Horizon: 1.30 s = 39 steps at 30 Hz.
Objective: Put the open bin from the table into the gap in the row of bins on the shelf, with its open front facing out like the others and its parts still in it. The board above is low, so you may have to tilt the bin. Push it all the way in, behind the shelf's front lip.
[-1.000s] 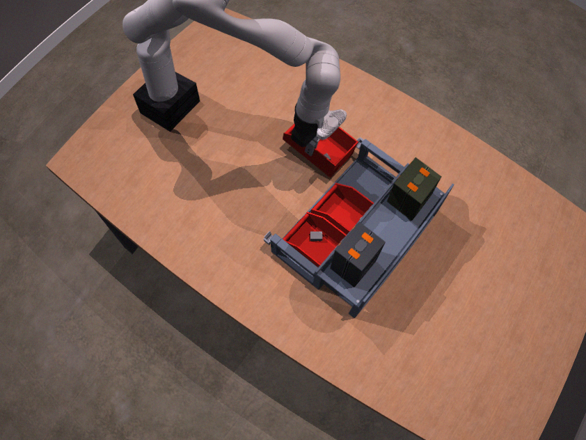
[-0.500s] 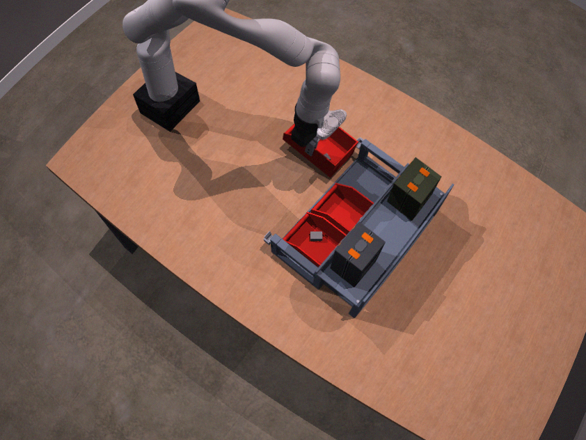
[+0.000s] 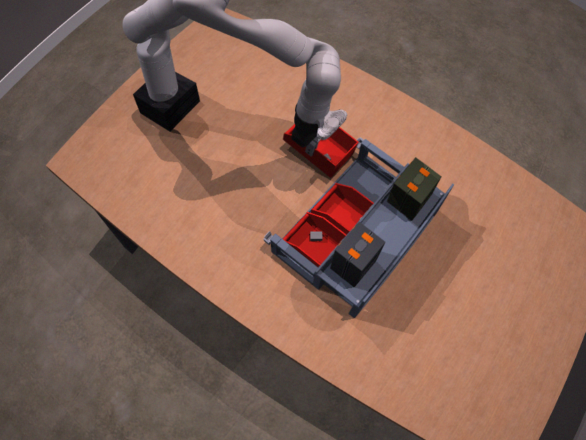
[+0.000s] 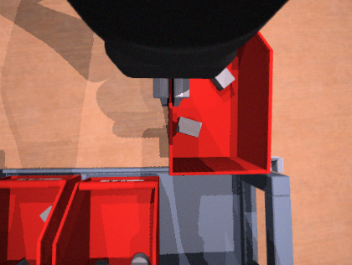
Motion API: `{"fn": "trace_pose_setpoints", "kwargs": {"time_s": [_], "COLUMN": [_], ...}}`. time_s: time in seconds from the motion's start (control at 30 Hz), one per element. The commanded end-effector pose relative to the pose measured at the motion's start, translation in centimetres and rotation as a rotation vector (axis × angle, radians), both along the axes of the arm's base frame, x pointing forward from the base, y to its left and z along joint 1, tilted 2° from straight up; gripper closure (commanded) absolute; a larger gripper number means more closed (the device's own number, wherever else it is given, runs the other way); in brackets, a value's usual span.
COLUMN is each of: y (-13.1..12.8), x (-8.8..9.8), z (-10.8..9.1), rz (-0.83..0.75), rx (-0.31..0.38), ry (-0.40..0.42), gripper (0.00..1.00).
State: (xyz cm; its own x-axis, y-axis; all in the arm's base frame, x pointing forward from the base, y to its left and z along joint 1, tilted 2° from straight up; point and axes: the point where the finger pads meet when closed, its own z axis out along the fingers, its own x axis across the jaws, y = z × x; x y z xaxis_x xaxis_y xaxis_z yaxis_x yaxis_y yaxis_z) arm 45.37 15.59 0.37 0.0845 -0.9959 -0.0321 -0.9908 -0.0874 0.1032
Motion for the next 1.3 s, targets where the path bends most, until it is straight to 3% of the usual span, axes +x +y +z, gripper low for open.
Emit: {"fn": "trace_pose_setpoints", "kwargs": {"time_s": [0.0, 1.27], "y": [0.1, 0.3], "x": [0.2, 2.7], "z": [0.1, 0.1], "rz": [0.000, 0.000], "rx": [0.001, 0.001], "ry": [-0.003, -0.003], "gripper": [1.00, 1.00]}}
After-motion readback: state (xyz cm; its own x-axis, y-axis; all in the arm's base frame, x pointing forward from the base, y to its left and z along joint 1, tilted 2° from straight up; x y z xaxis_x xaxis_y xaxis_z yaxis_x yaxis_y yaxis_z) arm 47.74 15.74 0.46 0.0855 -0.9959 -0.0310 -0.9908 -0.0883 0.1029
